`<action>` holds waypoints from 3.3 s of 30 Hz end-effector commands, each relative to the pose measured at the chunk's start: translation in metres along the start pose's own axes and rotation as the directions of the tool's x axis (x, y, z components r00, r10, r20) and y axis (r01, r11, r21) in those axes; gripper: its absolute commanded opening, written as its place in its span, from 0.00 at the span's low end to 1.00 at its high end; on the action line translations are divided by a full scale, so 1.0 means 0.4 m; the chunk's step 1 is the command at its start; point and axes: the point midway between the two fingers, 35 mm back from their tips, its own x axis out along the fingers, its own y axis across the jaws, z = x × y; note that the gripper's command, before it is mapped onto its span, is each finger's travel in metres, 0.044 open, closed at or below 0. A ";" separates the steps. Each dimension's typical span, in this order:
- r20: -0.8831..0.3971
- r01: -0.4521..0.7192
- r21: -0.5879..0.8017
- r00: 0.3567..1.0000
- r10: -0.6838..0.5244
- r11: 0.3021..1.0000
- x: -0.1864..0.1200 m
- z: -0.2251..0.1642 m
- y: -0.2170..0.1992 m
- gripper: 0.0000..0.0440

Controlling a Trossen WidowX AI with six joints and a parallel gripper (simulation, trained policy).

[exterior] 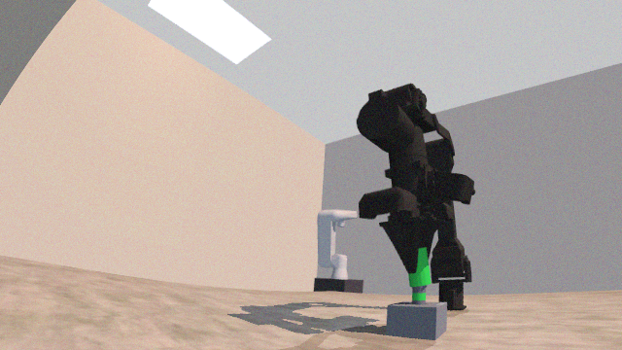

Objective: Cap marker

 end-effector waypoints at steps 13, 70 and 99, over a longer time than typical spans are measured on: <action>0.009 -0.055 -0.029 0.998 0.055 0.998 0.052 0.009 0.011 0.11; -0.004 -0.033 -0.182 0.999 0.033 0.983 0.091 -0.010 0.023 0.57; 0.042 0.154 -0.257 0.988 -0.149 0.954 -0.067 -0.001 0.025 1.00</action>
